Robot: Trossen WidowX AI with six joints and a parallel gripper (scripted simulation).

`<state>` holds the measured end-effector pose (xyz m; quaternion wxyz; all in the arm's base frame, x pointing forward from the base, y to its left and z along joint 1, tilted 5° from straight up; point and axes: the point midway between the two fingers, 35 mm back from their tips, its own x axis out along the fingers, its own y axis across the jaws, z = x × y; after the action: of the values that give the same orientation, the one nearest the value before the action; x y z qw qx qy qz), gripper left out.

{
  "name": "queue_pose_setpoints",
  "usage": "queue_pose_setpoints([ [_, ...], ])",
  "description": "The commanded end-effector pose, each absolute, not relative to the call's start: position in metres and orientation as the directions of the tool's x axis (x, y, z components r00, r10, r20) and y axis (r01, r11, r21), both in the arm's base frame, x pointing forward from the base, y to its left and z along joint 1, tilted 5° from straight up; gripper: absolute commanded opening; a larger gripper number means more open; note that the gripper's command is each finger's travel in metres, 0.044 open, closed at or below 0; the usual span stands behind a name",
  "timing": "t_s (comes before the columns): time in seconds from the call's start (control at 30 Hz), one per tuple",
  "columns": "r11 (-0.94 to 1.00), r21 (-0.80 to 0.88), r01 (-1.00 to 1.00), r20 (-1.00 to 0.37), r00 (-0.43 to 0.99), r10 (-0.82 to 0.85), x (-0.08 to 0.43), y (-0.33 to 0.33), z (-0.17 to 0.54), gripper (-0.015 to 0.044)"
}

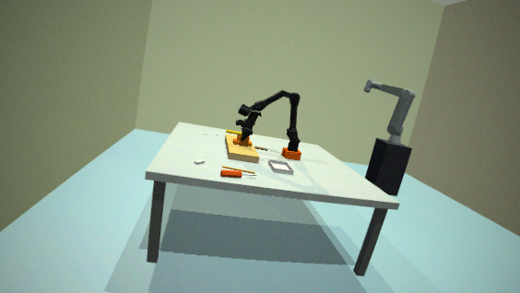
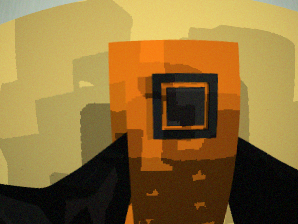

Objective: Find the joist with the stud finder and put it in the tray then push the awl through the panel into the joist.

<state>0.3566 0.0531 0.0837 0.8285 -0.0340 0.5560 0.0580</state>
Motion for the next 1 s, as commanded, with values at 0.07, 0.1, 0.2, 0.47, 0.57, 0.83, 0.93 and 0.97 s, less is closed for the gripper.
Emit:
queue_pose_setpoints([
  [0.07, 0.990, 0.016, -0.141, -0.925, 0.373, 0.068, 0.353, 0.071, 0.084, 0.0000],
  [0.1, 0.990, 0.016, -0.141, -0.925, 0.373, 0.068, 0.353, 0.074, 0.084, 0.0000],
  [0.2, 0.990, 0.017, -0.141, -0.925, 0.373, 0.069, 0.352, 0.082, 0.084, 0.0000],
  [0.47, 0.990, 0.020, -0.141, -0.925, 0.373, 0.071, 0.349, 0.104, 0.084, 0.0000],
  [0.57, 0.990, 0.020, -0.141, -0.925, 0.373, 0.072, 0.348, 0.112, 0.084, 0.0000],
  [0.83, 0.990, 0.023, -0.141, -0.925, 0.372, 0.074, 0.345, 0.133, 0.085, 0.0000],
  [0.93, 0.990, 0.024, -0.141, -0.925, 0.372, 0.075, 0.343, 0.142, 0.085, 0.0000],
  [0.97, 0.990, 0.024, -0.141, -0.925, 0.372, 0.075, 0.343, 0.144, 0.085, 0.0000],
])
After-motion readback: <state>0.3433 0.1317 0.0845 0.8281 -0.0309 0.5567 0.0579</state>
